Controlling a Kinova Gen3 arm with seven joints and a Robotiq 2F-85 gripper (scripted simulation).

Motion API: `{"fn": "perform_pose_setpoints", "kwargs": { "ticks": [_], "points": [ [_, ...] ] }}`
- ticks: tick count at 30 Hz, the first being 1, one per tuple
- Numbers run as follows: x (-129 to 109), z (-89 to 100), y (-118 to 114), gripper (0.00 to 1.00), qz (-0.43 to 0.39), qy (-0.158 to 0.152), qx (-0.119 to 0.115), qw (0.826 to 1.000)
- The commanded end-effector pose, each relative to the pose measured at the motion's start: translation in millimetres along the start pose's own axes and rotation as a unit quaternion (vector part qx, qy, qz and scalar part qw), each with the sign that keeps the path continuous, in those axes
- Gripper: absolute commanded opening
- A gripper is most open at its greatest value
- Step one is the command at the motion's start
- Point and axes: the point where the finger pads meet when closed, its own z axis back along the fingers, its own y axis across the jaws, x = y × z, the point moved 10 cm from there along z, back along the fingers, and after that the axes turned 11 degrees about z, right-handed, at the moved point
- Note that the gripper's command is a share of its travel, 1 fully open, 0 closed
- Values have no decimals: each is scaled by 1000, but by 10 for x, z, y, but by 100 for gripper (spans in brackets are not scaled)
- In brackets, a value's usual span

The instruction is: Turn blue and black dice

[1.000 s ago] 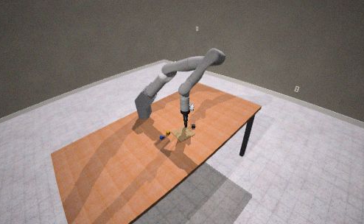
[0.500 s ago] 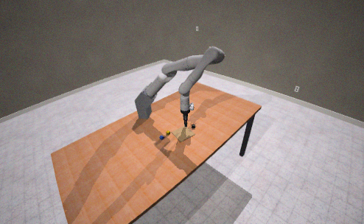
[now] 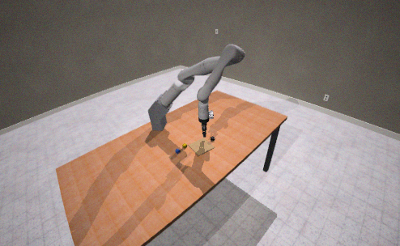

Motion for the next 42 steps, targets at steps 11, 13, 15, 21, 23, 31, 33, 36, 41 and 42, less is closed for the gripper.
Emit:
{"fn": "perform_pose_setpoints", "kwargs": {
  "ticks": [11,13,15,21,23,31,33,36,41,42],
  "points": [
    [51,223,-8,100,-6,-1,-3,1000],
    [49,273,-9,100,-6,-2,-3,1000],
    [49,321,-9,100,-6,-3,-4,1000],
    [52,425,-10,100,-7,-1,-4,1000],
    [52,467,-12,100,-7,-1,-4,1000],
    [53,581,-21,100,-6,-3,-4,1000],
    [53,614,-24,100,-6,-3,-4,1000],
    [54,658,-28,100,-6,-3,-4,1000],
    [55,706,-35,100,-6,-4,-3,1000],
    [55,706,-35,100,-6,-4,-3,1000]
  ]
}}
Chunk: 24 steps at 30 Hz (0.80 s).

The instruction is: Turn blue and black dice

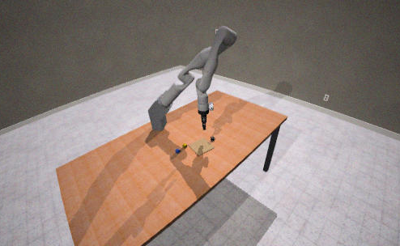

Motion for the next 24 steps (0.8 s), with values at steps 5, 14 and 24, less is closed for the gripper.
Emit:
{"fn": "perform_pose_setpoints", "kwargs": {
  "ticks": [5,14,24],
  "points": [
    [54,86,-48,100,-7,-9,1,1000],
    [54,125,-54,100,-7,-10,2,1000],
    [54,130,-55,100,-7,-10,2,1000]
  ]
}}
